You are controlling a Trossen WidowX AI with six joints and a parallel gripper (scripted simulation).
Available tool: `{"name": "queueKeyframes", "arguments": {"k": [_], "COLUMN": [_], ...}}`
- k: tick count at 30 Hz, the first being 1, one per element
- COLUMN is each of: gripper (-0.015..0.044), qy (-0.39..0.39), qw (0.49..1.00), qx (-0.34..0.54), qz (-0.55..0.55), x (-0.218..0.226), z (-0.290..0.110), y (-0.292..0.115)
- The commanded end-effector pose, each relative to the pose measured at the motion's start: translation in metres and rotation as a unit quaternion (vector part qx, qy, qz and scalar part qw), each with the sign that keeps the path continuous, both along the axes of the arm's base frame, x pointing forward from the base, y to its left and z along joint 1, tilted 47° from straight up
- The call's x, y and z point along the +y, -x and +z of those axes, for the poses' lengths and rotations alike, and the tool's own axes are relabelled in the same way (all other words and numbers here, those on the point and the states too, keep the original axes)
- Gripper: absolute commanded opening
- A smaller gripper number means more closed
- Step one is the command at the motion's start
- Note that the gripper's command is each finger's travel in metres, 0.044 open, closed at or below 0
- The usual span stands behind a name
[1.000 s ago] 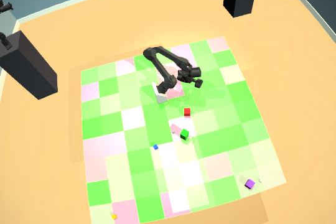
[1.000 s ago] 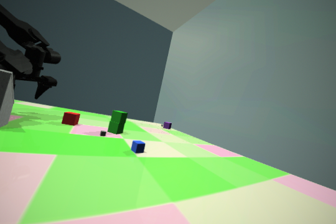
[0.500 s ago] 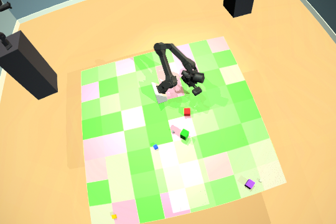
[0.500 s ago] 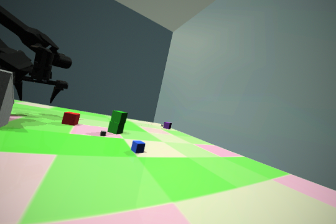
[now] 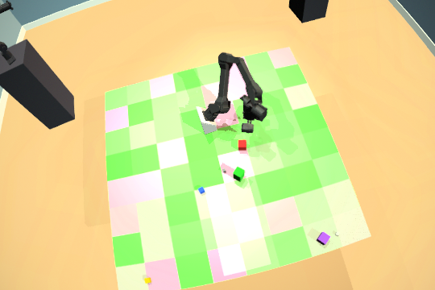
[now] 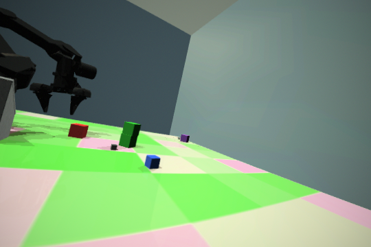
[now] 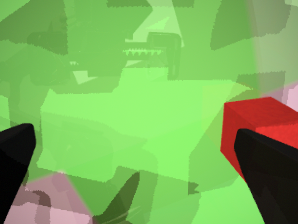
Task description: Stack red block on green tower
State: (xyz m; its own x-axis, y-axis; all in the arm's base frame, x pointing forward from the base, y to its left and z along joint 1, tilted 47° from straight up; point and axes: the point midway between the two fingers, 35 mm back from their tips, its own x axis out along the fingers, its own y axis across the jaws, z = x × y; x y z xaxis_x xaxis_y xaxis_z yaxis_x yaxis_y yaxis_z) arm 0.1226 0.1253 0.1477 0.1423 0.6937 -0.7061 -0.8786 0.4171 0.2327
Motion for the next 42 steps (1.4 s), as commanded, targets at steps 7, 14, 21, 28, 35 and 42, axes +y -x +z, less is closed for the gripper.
{"name": "queueKeyframes", "arguments": {"k": [7, 14, 21, 28, 35, 42], "gripper": [0.0440, 0.0440, 0.0440, 0.0440, 0.0440, 0.0440], "qy": [-0.004, -0.023, -0.051, -0.076, -0.076, -0.075], "qw": [0.972, 0.915, 0.830, 0.747, 0.747, 0.747], "qx": [0.173, 0.300, 0.416, 0.500, 0.500, 0.498], "qz": [-0.156, -0.269, -0.368, -0.433, -0.433, -0.434], "x": [-0.023, -0.045, -0.070, -0.091, -0.090, -0.075], "z": [-0.004, -0.006, -0.011, -0.014, -0.015, -0.031], "y": [-0.028, -0.048, -0.066, -0.077, -0.077, -0.079]}}
